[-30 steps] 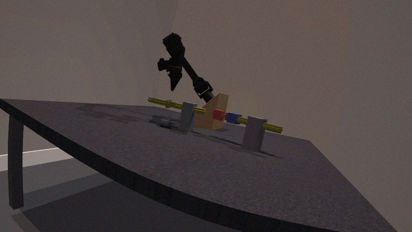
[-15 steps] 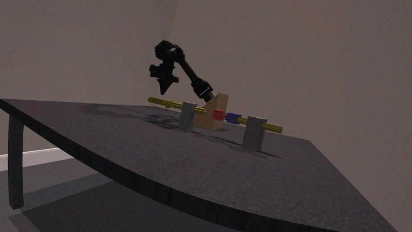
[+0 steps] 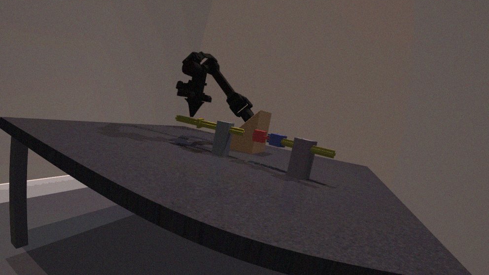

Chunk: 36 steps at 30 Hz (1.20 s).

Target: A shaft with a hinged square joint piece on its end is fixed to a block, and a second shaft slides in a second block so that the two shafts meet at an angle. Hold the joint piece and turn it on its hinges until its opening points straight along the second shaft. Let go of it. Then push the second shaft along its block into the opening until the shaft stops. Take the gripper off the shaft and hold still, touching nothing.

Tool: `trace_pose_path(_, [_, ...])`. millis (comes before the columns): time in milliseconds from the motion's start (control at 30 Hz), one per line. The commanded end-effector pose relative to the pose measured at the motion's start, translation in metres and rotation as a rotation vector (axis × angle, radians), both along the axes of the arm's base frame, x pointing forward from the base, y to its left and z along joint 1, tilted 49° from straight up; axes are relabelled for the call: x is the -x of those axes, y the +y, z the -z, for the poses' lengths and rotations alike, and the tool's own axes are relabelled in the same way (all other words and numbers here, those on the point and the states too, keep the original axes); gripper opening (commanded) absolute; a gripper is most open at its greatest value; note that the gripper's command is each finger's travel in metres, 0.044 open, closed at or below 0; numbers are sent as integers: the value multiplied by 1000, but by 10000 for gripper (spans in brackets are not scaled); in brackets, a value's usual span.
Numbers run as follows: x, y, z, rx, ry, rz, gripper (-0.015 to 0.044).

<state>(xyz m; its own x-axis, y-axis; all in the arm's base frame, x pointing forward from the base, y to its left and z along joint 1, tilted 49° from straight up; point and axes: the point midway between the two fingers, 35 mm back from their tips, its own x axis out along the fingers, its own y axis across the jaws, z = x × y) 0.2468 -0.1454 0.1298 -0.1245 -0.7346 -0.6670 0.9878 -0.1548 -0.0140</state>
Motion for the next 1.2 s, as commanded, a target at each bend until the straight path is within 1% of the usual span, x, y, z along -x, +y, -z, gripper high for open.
trace_pose_path(0, [2, -5, 3, 5, 5, -1, 0])
trace_pose_path(1000, [4, -12, 9, 2, -7, -26, 0])
trace_pose_path(1167, [0, 9, -11, 6, 5, -2, 0])
